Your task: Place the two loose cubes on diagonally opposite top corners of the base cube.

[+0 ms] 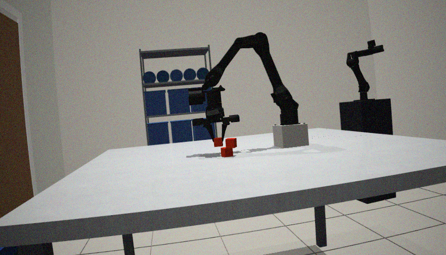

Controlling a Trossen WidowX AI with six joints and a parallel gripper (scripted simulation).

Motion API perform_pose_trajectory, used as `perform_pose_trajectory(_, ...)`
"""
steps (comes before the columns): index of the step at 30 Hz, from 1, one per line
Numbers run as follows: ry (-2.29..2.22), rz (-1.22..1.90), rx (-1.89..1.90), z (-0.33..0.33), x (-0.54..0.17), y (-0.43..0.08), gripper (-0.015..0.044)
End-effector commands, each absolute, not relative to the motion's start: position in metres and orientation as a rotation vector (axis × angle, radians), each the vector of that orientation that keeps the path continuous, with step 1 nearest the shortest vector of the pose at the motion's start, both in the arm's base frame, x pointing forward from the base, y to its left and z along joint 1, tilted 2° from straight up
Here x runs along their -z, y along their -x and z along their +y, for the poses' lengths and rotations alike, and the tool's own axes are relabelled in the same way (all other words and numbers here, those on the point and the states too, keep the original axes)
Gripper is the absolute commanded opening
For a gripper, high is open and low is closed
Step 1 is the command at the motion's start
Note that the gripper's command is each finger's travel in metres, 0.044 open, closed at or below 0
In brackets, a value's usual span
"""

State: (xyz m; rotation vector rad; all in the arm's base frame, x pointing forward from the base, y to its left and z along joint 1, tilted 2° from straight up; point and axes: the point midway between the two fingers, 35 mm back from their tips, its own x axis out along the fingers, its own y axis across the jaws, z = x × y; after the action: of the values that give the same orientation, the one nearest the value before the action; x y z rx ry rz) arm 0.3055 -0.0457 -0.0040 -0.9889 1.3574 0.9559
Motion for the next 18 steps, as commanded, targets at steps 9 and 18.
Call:
perform_pose_trajectory(9, 0.998, 1.351, -0.95, -0.046, -0.035, -0.308, 0.0105)
perform_pose_trajectory(18, 0.997, 1.351, -0.95, -0.044, -0.064, -0.305, 0.0105)
